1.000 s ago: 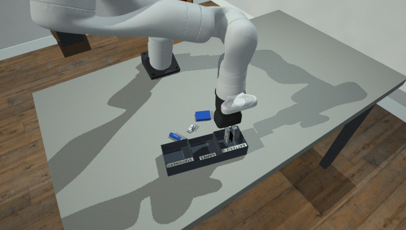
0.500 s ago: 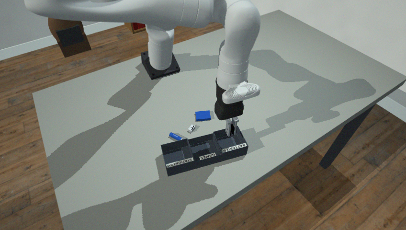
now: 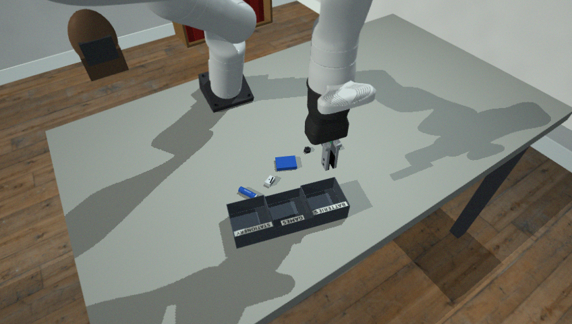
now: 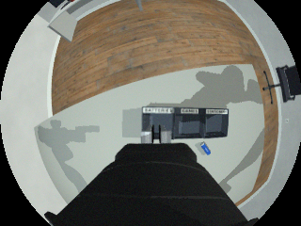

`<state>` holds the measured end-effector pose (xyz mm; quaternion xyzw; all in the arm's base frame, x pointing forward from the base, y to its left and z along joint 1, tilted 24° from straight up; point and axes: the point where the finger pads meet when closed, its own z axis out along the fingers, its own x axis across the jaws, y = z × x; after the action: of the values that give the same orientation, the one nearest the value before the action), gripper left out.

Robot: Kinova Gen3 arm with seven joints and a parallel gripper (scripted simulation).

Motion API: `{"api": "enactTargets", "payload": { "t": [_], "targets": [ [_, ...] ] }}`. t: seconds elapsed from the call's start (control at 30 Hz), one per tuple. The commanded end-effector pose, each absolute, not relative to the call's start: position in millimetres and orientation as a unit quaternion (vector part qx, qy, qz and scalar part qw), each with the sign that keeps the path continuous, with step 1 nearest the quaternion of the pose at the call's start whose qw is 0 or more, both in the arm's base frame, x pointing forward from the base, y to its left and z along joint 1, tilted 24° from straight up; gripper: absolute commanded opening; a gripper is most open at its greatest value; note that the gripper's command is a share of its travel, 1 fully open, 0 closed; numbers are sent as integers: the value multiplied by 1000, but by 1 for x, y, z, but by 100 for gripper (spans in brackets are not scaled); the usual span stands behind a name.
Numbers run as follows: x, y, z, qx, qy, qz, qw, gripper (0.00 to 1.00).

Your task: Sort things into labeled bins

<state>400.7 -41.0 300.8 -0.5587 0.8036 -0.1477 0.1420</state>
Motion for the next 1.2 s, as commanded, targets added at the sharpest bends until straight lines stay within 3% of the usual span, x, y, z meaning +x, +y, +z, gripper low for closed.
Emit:
{"api": "enactTargets", "payload": {
  "t": [0.0,0.13,0.5,0.53,1.17],
  "targets": [
    [388,-48,330,-552,808,-153,136,31],
    [375,-45,360,-553,808,-153,136,31],
    [377,-45,361,-550,809,-153,139,31],
    [372,-45,352,-528,824,-146,144,62],
    [320,-89,228,-199,958,-86,185,62]
  ]
}}
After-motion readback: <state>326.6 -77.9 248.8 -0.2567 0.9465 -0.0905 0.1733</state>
